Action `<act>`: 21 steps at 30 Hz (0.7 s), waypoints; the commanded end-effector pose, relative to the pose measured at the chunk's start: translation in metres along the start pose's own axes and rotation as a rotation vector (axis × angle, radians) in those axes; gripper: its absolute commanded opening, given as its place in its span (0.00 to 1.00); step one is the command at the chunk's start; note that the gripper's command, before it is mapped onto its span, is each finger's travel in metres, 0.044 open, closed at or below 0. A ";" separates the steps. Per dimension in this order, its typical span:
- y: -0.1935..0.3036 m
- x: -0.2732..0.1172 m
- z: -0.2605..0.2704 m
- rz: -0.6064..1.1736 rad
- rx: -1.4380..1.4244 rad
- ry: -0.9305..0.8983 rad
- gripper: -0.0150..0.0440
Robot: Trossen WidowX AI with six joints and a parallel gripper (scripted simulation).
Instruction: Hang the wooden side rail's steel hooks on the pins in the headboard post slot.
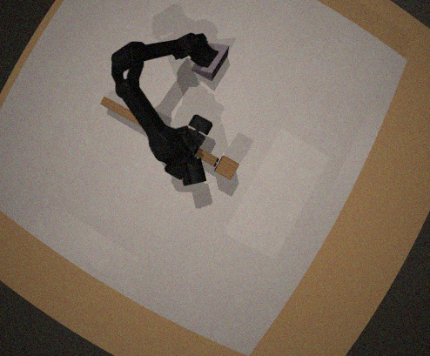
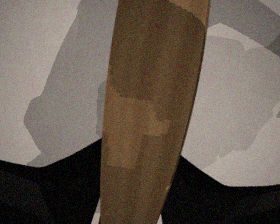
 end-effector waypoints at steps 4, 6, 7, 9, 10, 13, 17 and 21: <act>0.003 -0.004 0.001 0.005 0.003 -0.010 0.25; 0.003 -0.004 0.002 0.005 0.003 -0.010 0.25; 0.003 -0.004 0.002 0.005 0.003 -0.010 0.25; 0.003 -0.004 0.002 0.005 0.003 -0.010 0.25; 0.003 -0.004 0.002 0.005 0.003 -0.010 0.25; 0.004 -0.005 0.001 0.005 0.003 -0.010 0.25; 0.004 -0.005 0.001 0.005 0.003 -0.010 0.25; 0.005 -0.004 0.001 0.005 0.003 -0.010 0.25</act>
Point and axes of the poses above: the point midway between the two fingers, 35 mm back from their tips, its own x axis out along the fingers, its own z axis across the jaws, y = z × x, the point moved 4 cm from there along -x, back along the fingers, and after that the axes turned 3 degrees about -x, right-handed, at the moved point
